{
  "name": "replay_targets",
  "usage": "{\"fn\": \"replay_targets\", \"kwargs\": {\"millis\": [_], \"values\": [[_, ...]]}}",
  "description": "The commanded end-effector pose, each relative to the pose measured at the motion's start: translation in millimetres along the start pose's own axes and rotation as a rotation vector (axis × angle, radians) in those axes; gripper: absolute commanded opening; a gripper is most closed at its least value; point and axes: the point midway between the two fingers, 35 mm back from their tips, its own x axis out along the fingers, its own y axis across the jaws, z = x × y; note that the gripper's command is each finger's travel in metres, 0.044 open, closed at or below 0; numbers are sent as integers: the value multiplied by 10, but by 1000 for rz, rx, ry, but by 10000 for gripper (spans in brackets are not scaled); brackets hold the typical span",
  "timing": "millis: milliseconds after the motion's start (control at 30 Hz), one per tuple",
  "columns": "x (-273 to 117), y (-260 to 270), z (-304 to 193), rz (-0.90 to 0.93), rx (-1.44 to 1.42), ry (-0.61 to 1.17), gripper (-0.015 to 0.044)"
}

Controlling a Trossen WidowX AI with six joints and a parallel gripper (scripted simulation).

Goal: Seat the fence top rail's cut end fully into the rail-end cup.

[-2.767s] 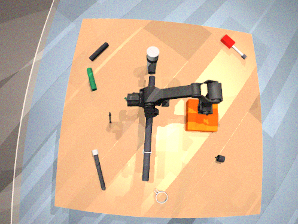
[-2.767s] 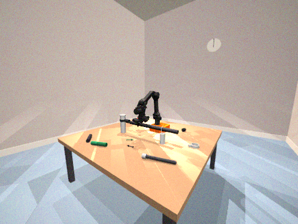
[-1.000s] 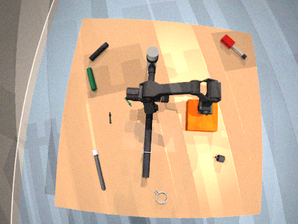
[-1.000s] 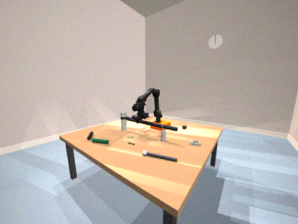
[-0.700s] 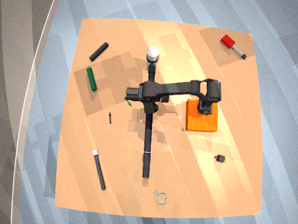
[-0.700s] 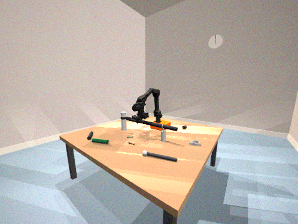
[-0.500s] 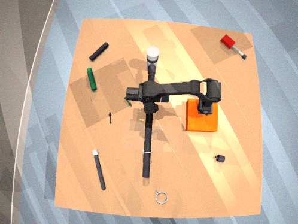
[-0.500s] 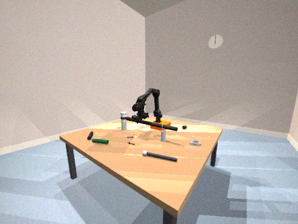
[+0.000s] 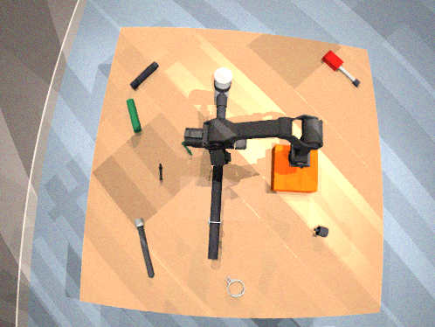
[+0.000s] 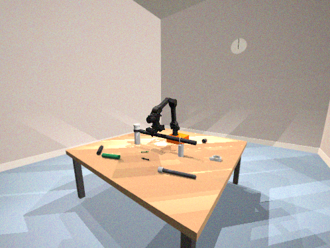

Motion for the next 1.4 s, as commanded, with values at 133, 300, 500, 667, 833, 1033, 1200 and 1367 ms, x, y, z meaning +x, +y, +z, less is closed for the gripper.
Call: {"fn": "replay_targets", "kwargs": {"millis": [133,300,500,667,833,1033,1200,1367], "values": [[-8,-1,-13,-1,0,3,0],[-13,-2,-23,-1,0,6,0],[-18,-3,-36,-1,-1,9,0],[-23,-3,-46,-1,-1,11,0],[-25,-4,-57,-1,-1,12,0],[-27,-4,-71,-1,-1,12,0],[-30,-5,-83,-1,-1,12,0],[-37,-6,-91,-1,-1,12,0]]}}
